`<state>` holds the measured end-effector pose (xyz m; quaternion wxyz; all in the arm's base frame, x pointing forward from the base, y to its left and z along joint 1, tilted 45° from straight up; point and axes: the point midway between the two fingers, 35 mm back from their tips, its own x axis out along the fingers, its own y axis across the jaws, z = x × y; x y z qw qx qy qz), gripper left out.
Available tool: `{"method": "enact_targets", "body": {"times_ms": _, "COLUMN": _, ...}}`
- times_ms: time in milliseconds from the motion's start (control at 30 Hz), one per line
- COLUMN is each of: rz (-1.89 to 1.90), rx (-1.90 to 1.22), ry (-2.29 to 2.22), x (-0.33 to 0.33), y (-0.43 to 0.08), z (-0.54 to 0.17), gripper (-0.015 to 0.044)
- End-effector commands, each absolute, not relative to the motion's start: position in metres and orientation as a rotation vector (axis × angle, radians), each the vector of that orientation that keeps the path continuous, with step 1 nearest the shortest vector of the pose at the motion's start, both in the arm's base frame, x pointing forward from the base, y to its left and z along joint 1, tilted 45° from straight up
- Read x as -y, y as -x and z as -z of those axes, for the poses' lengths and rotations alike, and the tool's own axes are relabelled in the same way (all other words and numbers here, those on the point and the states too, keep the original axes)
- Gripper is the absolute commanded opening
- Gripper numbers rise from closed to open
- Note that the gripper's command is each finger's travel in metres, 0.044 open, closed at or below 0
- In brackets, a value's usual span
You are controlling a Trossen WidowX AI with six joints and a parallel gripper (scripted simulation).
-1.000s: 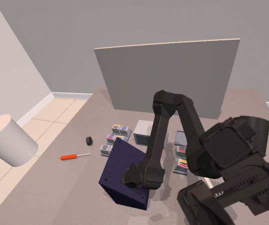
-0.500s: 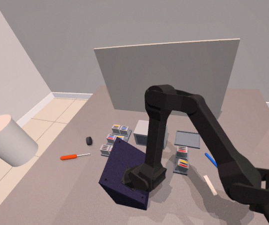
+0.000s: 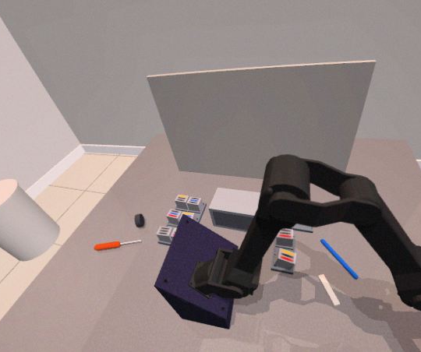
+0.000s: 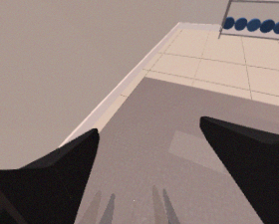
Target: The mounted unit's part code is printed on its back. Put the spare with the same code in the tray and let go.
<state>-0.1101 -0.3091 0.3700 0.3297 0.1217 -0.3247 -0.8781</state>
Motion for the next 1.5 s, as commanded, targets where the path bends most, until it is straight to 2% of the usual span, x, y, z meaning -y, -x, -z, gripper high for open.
{"method": "enact_targets", "body": {"times_ms": 0, "rz": 2.224, "rx": 0.667, "ry": -0.397, "x": 0.336, "y": 0.069, "z": -0.354, "gripper": 0.0440}}
{"method": "enact_targets", "body": {"times_ms": 200, "rz": 2.049, "rx": 0.318, "ry": -0.493, "x": 0.366, "y": -0.025, "z": -0.319, "gripper": 0.0440}}
{"method": "enact_targets", "body": {"times_ms": 400, "rz": 1.846, "rx": -0.019, "ry": -0.513, "x": 0.363, "y": -0.126, "z": -0.282, "gripper": 0.0440}}
{"method": "enact_targets", "body": {"times_ms": 600, "rz": 1.624, "rx": -0.335, "ry": -0.465, "x": 0.328, "y": -0.220, "z": -0.244, "gripper": 0.0440}}
{"method": "enact_targets", "body": {"times_ms": 867, "rz": 1.298, "rx": -0.704, "ry": -0.336, "x": 0.242, "y": -0.321, "z": -0.194, "gripper": 0.0440}}
{"method": "enact_targets", "body": {"times_ms": 1133, "rz": 0.983, "rx": -0.975, "ry": -0.138, "x": 0.121, "y": -0.381, "z": -0.149, "gripper": 0.0440}}
{"method": "enact_targets", "body": {"times_ms": 1467, "rz": 0.751, "rx": -1.222, "ry": 0.270, "x": -0.005, "y": -0.388, "z": -0.110, "gripper": 0.0440}}
